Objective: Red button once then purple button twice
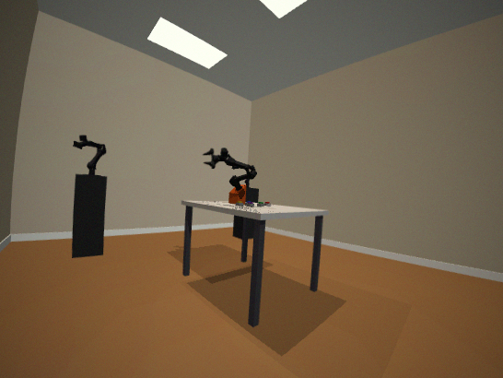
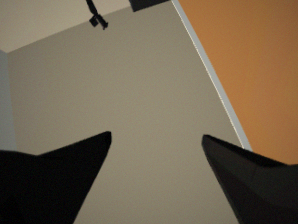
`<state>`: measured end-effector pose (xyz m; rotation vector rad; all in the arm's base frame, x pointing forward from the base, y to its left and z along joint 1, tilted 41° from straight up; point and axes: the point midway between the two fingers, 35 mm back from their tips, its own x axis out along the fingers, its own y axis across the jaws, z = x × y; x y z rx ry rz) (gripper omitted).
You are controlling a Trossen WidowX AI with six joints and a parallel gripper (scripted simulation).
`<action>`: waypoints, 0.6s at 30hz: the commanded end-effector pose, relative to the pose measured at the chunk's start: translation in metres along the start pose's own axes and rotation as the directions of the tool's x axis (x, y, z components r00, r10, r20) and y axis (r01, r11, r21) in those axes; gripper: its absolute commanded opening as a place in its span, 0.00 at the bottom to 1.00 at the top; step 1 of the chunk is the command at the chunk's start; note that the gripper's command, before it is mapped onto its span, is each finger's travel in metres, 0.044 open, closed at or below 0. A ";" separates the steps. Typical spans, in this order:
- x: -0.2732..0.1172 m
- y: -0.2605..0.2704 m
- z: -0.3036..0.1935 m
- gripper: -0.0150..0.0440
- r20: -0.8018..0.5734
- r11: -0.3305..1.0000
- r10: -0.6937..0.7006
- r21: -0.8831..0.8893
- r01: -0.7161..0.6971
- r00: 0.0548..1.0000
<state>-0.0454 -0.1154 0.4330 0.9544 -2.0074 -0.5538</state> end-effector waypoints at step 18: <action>0.076 -0.111 0.027 0.93 -0.081 0.819 -0.541 0.174 0.546 0.837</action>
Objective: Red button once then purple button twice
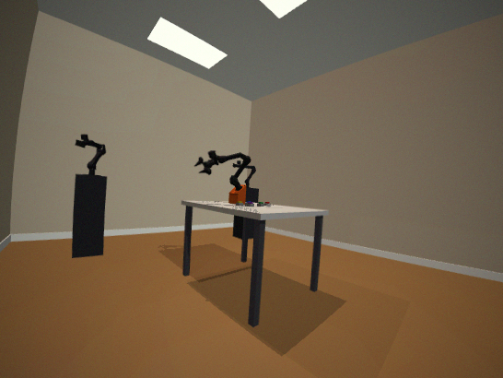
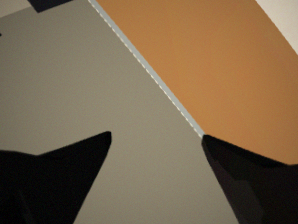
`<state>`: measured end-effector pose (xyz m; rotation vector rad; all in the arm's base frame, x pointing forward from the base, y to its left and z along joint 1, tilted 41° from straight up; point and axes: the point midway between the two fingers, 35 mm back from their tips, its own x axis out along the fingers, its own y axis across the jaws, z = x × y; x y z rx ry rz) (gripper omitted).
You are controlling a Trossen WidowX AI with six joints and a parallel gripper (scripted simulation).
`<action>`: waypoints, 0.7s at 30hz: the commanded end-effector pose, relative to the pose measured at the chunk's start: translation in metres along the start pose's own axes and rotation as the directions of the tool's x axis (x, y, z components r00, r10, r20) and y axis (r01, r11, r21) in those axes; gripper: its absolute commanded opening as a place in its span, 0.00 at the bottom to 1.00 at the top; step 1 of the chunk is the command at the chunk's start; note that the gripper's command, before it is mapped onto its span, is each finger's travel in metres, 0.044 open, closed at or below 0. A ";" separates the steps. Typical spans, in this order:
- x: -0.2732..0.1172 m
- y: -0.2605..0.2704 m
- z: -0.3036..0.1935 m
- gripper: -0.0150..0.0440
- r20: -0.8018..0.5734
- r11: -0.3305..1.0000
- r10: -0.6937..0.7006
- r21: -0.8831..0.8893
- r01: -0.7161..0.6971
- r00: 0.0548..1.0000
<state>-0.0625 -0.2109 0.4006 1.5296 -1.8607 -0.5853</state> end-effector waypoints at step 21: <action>0.016 -0.339 -0.057 0.93 0.078 0.315 -0.912 -0.496 0.809 0.403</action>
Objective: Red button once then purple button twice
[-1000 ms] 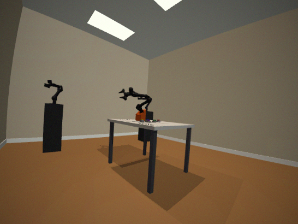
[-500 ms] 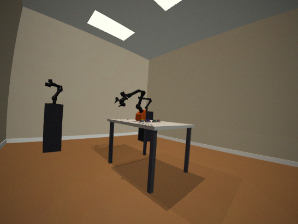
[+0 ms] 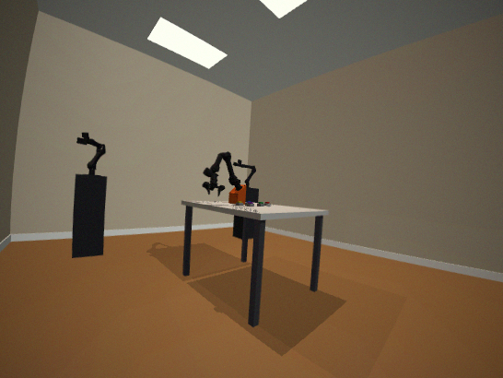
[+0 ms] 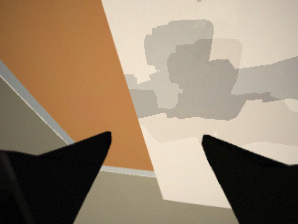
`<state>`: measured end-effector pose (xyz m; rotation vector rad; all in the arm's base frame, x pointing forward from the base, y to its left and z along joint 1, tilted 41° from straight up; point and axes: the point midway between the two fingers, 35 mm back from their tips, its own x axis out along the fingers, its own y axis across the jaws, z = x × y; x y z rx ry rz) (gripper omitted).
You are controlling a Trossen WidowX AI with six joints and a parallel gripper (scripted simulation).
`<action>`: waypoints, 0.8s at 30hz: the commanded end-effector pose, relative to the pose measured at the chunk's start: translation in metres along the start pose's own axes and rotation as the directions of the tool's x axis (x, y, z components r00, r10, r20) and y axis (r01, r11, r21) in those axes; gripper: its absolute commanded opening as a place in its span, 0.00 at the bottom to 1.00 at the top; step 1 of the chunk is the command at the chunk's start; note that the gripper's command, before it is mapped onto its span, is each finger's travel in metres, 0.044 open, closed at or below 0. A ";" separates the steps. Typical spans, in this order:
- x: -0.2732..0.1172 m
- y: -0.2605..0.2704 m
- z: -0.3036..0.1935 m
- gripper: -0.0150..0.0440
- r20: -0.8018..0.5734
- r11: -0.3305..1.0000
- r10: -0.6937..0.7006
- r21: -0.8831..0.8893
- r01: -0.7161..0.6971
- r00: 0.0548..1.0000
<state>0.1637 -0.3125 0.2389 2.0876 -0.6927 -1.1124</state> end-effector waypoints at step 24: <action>-0.005 -0.407 -0.150 0.93 0.387 -0.282 -0.616 -0.922 0.266 0.686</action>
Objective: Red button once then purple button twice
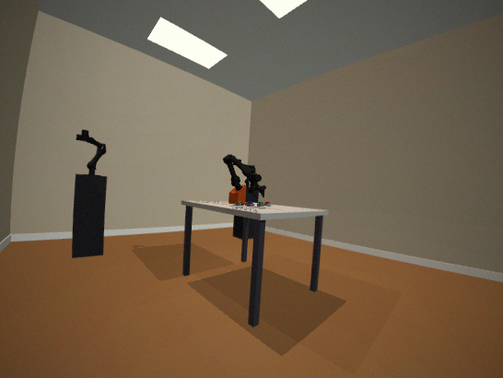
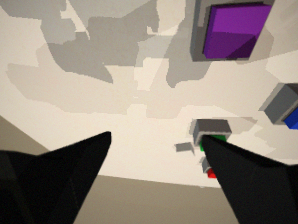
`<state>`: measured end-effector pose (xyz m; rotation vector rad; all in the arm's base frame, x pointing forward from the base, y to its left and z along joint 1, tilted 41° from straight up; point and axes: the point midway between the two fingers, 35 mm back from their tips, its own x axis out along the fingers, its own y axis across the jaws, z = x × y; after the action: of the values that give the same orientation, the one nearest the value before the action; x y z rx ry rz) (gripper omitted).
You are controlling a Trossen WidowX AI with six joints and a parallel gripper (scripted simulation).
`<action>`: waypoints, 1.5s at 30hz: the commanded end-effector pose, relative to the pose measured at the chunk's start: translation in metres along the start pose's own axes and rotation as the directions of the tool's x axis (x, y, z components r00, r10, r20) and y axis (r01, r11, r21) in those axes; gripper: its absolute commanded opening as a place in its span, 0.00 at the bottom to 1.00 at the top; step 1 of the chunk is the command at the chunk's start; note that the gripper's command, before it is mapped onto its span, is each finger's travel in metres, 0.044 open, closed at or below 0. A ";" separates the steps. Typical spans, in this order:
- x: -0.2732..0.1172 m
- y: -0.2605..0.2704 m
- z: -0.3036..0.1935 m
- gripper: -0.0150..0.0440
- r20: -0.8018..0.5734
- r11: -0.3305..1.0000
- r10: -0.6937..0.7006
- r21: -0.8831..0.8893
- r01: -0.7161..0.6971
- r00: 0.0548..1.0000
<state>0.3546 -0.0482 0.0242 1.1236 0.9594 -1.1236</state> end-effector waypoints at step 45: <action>0.120 -0.151 -0.210 0.29 0.490 -0.103 -0.092 -0.871 0.481 0.867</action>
<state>0.2239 0.1288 -0.1569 -0.5850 1.4309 -0.4950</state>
